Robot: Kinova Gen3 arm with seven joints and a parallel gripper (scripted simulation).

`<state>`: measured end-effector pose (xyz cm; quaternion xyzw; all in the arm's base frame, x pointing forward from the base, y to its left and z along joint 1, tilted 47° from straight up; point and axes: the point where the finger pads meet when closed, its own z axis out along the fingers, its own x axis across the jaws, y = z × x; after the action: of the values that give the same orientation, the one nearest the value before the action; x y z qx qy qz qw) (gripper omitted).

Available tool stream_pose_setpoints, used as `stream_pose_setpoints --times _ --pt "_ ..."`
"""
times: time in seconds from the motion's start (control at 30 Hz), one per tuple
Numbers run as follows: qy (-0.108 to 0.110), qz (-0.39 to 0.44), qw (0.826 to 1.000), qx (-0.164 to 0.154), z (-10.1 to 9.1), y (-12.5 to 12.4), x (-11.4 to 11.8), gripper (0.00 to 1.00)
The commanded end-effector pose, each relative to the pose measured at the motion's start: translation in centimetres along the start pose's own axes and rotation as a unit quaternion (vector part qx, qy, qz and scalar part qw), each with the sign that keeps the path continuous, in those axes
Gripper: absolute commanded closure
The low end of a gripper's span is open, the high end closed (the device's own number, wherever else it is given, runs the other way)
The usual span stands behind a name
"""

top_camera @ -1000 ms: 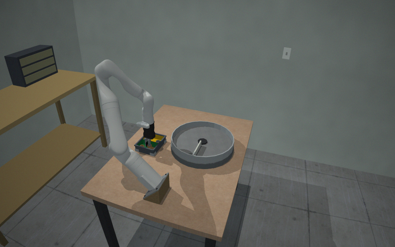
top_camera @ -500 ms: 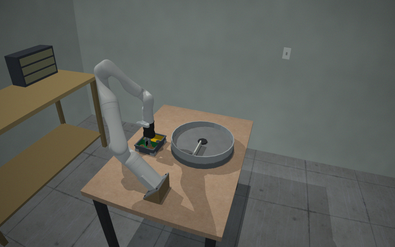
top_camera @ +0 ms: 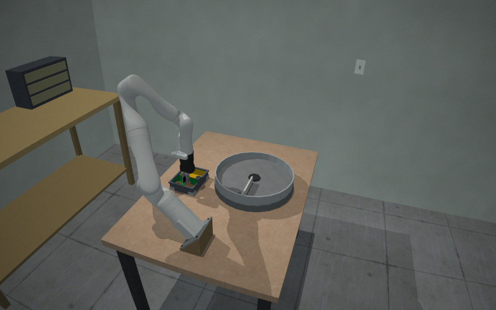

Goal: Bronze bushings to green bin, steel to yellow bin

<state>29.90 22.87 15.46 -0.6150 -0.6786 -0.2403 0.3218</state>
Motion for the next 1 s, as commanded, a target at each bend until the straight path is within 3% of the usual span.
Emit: stream_pose_setpoints --times 0.0,0.97 --pt "0.0 0.0 1.0 -0.001 -0.19 0.08 -0.02 0.58" --pt "0.0 0.0 1.0 -0.002 -0.98 0.08 -0.02 0.58"
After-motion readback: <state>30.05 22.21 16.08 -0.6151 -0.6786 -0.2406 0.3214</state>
